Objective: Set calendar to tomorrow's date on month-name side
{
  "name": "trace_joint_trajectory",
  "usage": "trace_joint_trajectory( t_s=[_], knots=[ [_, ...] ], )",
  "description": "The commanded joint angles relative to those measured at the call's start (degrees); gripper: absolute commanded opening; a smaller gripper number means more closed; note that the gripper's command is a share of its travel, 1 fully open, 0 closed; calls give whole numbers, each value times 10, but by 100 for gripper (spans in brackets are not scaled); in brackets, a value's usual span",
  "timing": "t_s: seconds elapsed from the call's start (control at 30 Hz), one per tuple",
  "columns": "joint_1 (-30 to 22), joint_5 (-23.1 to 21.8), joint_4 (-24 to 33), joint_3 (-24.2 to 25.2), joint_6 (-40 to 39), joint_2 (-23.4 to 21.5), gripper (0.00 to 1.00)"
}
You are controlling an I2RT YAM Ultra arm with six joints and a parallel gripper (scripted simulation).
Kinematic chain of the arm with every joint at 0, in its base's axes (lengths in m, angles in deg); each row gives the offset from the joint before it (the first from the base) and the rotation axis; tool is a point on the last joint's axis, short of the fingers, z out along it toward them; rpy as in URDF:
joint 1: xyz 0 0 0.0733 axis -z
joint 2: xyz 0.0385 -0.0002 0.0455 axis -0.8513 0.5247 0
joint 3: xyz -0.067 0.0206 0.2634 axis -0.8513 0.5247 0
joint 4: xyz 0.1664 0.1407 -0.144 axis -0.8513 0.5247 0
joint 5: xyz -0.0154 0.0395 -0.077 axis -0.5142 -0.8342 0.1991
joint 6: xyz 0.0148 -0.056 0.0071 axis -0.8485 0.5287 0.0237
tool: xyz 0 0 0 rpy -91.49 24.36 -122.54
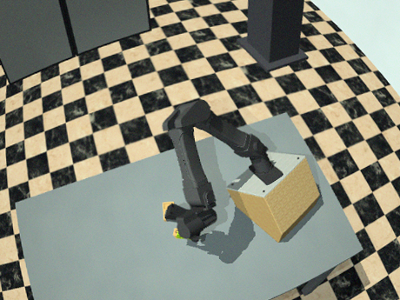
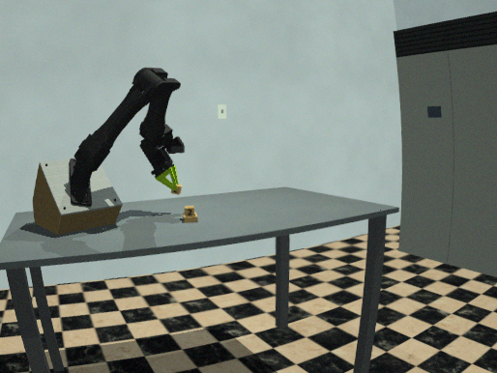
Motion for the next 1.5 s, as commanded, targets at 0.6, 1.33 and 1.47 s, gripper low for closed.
trace_joint_trajectory(
  t_s=[0.6, 1.33, 1.47],
  knots=[
    [20, -94, 236, -99, -99, -32, 26],
    [72, -258, 461, -243, -134, -9, 26],
    [74, -266, 470, -250, -134, -12, 26]
  ],
)
